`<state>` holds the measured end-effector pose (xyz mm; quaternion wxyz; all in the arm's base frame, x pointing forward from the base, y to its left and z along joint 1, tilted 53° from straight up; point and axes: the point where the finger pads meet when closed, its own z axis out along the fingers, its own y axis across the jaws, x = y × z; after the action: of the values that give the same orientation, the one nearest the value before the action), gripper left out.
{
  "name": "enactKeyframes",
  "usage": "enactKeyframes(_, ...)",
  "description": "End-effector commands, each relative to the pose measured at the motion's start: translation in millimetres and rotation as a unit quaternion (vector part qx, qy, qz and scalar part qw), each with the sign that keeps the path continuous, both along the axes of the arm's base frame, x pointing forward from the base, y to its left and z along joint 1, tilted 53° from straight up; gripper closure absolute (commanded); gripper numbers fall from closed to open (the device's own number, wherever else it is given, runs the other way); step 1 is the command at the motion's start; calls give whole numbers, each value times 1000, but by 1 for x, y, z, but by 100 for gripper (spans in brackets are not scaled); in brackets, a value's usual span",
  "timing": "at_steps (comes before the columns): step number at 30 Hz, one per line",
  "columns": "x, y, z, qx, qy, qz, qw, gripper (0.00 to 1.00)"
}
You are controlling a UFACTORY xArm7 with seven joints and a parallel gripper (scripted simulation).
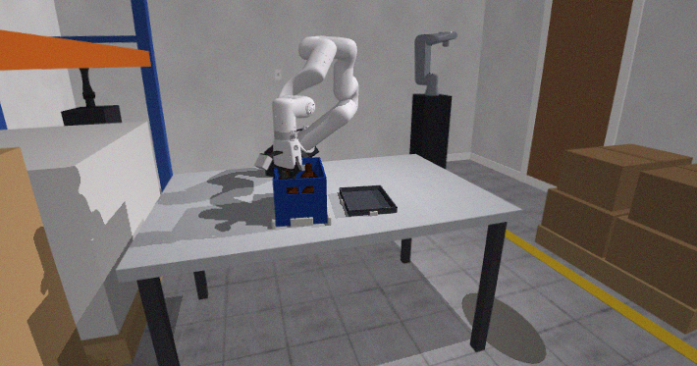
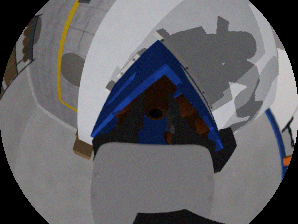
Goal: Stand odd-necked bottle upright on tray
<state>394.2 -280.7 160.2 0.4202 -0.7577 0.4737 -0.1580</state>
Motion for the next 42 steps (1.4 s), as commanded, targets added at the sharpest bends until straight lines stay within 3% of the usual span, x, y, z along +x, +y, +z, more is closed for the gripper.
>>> enactKeyframes(1,0,-2,1,-1,0,-2,1000,100)
enactKeyframes(27,0,-2,1,-1,0,-2,1000,100)
enactKeyframes(28,0,-2,1,-1,0,-2,1000,35)
enactKeyframes(42,0,-2,1,-1,0,-2,1000,35)
